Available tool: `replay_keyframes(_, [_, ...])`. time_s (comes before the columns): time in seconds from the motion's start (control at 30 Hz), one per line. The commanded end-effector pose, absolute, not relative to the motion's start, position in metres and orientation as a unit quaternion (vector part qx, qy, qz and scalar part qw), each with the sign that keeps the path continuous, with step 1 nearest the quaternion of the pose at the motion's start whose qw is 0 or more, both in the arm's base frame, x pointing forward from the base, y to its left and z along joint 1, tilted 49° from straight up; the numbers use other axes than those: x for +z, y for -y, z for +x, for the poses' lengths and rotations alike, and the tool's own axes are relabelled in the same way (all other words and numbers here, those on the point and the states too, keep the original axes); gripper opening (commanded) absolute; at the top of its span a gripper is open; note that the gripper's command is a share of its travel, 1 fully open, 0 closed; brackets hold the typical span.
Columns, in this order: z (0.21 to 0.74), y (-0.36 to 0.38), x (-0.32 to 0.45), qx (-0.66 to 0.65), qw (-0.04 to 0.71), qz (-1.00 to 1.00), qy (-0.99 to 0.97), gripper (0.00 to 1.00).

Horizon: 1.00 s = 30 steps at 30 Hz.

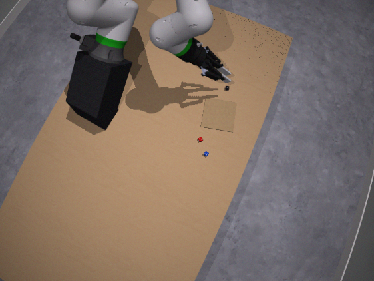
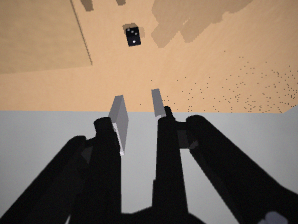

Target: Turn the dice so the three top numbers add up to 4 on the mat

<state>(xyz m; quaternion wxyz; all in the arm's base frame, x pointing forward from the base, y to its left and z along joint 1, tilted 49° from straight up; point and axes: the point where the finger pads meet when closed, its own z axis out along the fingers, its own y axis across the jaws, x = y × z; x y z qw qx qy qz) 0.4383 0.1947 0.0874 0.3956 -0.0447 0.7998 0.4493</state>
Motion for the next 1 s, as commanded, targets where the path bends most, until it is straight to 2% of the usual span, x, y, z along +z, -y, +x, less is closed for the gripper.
replay_keyframes(0.0, [0.443, -0.196, 0.092, 0.445, 0.321, -0.073, -0.833, 0.19])
replay_keyframes(0.4, [0.46, -0.191, 0.102, 0.426, 0.216, -0.125, -0.87, 0.19])
replay_keyframes(0.5, [0.46, -0.191, 0.102, 0.425, 0.213, -0.127, -0.871, 0.19])
replay_keyframes(0.57, [0.465, -0.19, 0.107, 0.42, 0.168, -0.149, -0.879, 0.19])
replay_keyframes(0.73, [0.472, -0.189, 0.113, 0.41, 0.112, -0.176, -0.888, 0.19])
replay_keyframes(0.97, [0.475, -0.187, 0.116, 0.404, 0.086, -0.187, -0.891, 0.19])
